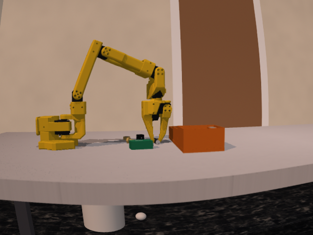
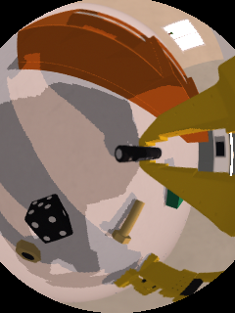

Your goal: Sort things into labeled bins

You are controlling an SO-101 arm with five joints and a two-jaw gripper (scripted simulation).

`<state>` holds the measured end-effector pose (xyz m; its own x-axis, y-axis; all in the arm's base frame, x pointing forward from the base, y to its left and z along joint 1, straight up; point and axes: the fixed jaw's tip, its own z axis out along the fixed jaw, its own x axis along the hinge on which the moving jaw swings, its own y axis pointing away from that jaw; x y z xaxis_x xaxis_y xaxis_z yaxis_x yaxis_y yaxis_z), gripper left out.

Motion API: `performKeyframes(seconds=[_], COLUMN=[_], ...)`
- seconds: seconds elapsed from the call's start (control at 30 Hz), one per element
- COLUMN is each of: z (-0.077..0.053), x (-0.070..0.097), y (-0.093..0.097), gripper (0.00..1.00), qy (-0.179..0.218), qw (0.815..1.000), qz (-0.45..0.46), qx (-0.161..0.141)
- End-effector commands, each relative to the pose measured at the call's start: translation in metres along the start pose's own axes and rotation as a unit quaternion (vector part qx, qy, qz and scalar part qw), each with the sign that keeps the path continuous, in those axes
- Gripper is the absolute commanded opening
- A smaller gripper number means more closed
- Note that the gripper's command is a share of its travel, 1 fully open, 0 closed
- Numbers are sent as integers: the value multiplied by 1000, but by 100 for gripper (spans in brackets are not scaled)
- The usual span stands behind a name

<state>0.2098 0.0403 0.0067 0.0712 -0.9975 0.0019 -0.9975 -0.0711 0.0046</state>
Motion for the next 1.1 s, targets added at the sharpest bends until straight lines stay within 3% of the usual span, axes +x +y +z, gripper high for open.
performKeyframes(seconds=[0.0,0.33,0.67,1.07], z=[-5,-21,-46,-51], x=[1,1,1,2], y=[-4,-7,-7,-7], gripper=[0,0,0,0], qy=[-2,-2,-2,-2], qw=[1000,1000,1000,1000], qz=[1,1,1,-1], qx=[14,14,14,14])
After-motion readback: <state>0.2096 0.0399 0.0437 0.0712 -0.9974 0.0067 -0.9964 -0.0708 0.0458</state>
